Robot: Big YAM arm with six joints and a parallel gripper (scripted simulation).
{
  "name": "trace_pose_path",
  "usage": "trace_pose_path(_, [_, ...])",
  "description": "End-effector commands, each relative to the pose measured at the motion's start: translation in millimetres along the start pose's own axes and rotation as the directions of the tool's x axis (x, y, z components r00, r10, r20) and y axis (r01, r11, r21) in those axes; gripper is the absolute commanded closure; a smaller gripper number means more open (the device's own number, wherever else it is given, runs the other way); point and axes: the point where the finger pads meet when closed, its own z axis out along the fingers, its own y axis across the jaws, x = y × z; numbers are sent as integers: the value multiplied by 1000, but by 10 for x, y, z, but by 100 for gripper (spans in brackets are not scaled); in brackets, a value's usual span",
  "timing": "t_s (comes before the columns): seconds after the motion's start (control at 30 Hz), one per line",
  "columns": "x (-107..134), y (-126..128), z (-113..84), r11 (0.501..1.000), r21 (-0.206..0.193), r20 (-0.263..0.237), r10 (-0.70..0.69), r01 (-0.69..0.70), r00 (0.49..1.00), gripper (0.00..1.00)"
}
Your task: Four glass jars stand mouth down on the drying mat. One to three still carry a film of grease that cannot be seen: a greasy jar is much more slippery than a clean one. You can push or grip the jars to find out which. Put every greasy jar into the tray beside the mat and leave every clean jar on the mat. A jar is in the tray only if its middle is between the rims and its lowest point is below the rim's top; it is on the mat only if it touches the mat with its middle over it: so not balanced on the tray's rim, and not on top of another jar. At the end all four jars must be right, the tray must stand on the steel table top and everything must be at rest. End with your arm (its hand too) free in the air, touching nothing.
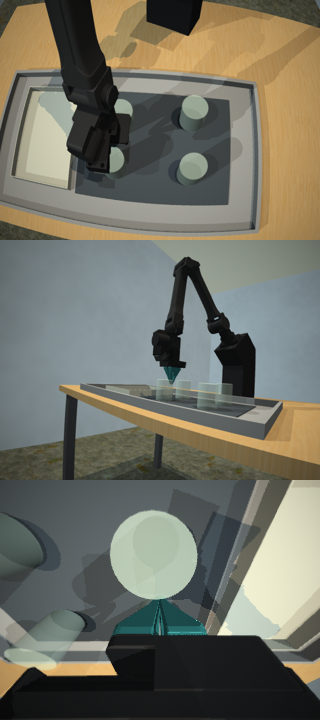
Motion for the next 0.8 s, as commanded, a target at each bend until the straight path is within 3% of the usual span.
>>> trace_pose_path(0.0, [-87,2,63,1000,0,-1,1,-1,1000,100])
trace_pose_path(0.77, [-113,2,63,1000,0,-1,1,-1,1000,100])
